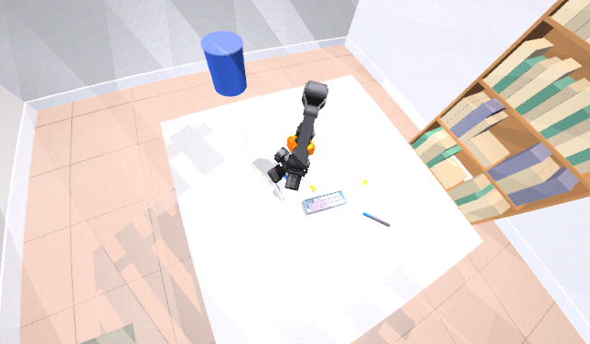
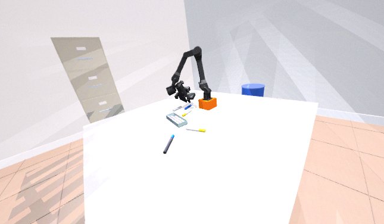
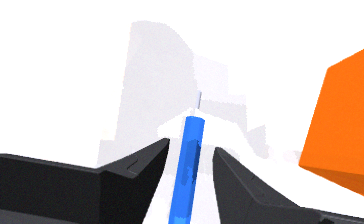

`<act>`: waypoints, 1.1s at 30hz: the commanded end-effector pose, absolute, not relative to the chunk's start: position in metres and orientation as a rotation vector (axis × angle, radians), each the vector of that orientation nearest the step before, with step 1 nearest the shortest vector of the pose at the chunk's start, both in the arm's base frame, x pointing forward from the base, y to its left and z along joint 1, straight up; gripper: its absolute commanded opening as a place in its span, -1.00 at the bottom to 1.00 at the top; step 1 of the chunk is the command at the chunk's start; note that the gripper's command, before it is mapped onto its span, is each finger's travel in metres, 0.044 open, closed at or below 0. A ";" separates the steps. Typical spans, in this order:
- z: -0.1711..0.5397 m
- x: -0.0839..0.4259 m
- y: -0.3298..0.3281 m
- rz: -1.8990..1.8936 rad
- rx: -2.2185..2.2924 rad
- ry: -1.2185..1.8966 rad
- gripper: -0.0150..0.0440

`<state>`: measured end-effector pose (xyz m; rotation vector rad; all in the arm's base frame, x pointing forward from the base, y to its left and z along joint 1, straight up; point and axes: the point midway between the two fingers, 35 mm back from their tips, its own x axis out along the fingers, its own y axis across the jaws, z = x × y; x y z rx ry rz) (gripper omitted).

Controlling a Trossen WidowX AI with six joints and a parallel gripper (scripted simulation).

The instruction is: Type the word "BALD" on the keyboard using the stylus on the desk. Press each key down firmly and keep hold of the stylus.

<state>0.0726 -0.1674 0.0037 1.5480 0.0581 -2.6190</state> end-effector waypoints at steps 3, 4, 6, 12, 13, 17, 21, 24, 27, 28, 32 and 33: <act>-0.002 0.072 -0.166 -2.631 1.539 0.060 0.02; -0.003 0.072 -0.166 -2.631 1.539 0.060 0.02; -0.004 0.072 -0.166 -2.631 1.539 0.060 0.02; -0.009 0.072 -0.166 -2.631 1.539 0.061 0.02; -0.010 0.072 -0.166 -2.631 1.539 0.061 0.02; -0.013 0.072 -0.166 -2.631 1.539 0.061 0.02; -0.016 0.072 -0.166 -2.631 1.539 0.061 0.02; -0.018 0.072 -0.166 -2.631 1.539 0.061 0.02; -0.020 0.072 -0.166 -2.631 1.539 0.061 0.02; -0.021 0.072 -0.166 -2.631 1.539 0.061 0.02; -0.024 0.072 -0.166 -2.631 1.539 0.061 0.02; -0.025 0.072 -0.166 -2.631 1.539 0.061 0.02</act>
